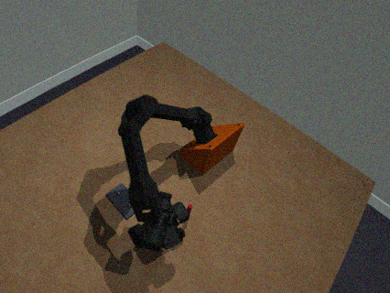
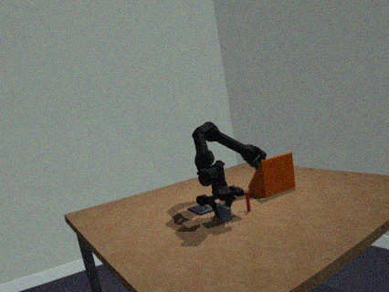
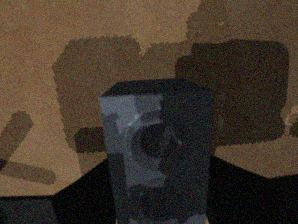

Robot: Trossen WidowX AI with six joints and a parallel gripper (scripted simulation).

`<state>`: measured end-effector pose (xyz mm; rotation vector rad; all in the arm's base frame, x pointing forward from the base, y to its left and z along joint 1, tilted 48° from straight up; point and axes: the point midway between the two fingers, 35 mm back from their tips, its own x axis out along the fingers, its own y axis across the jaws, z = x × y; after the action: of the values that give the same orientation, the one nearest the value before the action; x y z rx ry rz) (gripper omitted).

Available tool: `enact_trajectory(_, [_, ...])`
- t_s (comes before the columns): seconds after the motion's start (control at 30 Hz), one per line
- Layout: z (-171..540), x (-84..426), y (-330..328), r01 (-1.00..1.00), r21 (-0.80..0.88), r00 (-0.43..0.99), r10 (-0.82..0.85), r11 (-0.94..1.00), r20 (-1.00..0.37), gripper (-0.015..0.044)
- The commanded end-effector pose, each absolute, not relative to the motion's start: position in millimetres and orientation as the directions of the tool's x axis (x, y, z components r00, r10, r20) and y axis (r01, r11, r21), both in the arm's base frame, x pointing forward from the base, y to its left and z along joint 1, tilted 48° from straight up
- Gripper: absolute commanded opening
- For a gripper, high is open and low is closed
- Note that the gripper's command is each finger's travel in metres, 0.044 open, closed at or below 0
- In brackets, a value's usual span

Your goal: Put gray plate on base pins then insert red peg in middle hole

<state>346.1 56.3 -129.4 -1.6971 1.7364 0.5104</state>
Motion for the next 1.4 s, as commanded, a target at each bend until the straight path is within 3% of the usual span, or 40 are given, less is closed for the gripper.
enact_trajectory(0.0, [-129, 347, 56, -0.983, -0.161, 0.05, -0.733, 0.082, -0.679, 0.0])
enact_trajectory(1.37, [-51, 344, 149, -0.983, -0.163, 0.051, -0.726, 0.084, -0.685, 0.0])
